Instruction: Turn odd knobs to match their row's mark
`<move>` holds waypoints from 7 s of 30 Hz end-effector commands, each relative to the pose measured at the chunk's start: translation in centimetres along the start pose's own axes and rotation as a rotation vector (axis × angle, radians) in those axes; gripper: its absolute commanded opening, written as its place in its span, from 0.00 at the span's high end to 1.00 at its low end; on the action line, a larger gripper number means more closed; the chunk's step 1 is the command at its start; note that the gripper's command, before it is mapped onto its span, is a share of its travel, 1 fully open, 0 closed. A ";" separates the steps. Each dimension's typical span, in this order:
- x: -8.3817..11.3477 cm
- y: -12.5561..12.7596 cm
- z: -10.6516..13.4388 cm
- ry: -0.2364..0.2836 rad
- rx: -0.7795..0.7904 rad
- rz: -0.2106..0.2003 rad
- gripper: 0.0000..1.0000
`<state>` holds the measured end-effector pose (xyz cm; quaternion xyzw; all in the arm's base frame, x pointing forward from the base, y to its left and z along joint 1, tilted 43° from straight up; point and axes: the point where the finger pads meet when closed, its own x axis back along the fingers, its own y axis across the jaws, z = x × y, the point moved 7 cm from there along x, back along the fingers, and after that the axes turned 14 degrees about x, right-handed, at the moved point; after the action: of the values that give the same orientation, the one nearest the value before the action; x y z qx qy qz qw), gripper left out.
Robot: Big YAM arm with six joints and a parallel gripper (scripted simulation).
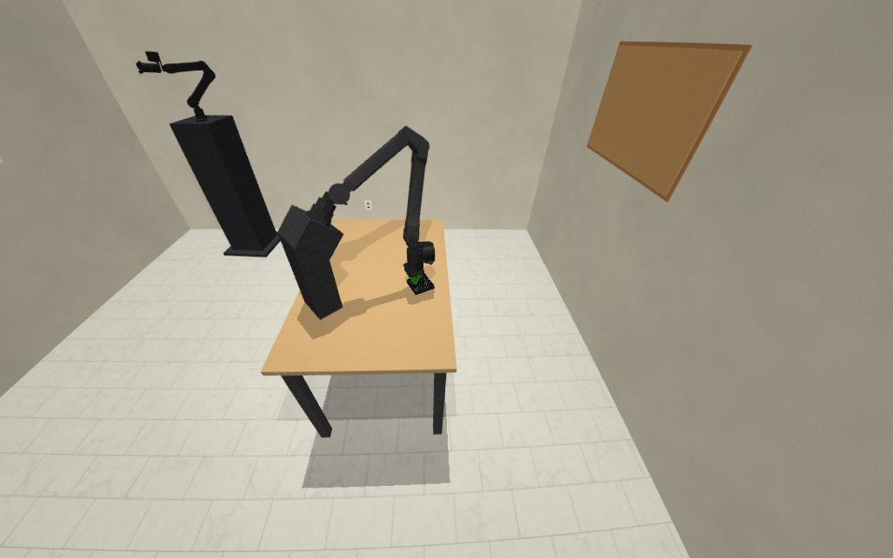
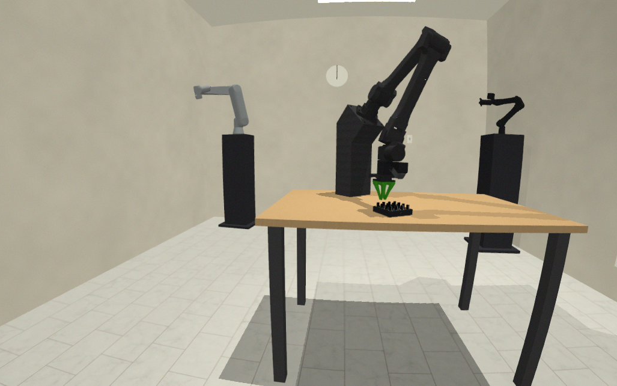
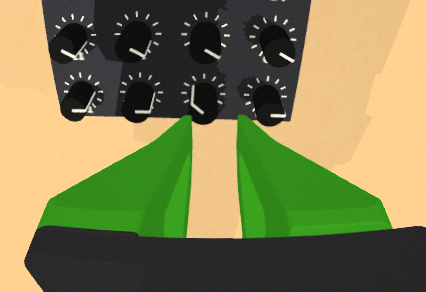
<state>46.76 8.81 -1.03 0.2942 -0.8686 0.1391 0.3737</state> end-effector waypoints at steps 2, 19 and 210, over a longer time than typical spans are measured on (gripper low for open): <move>-0.6 0.2 -0.5 -0.012 0.003 -0.001 0.82; -0.7 0.1 -0.4 -0.010 0.001 0.000 0.82; -0.4 0.5 1.2 0.004 -0.006 -0.002 0.82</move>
<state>46.69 8.87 -1.40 0.2941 -0.8697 0.1398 0.3710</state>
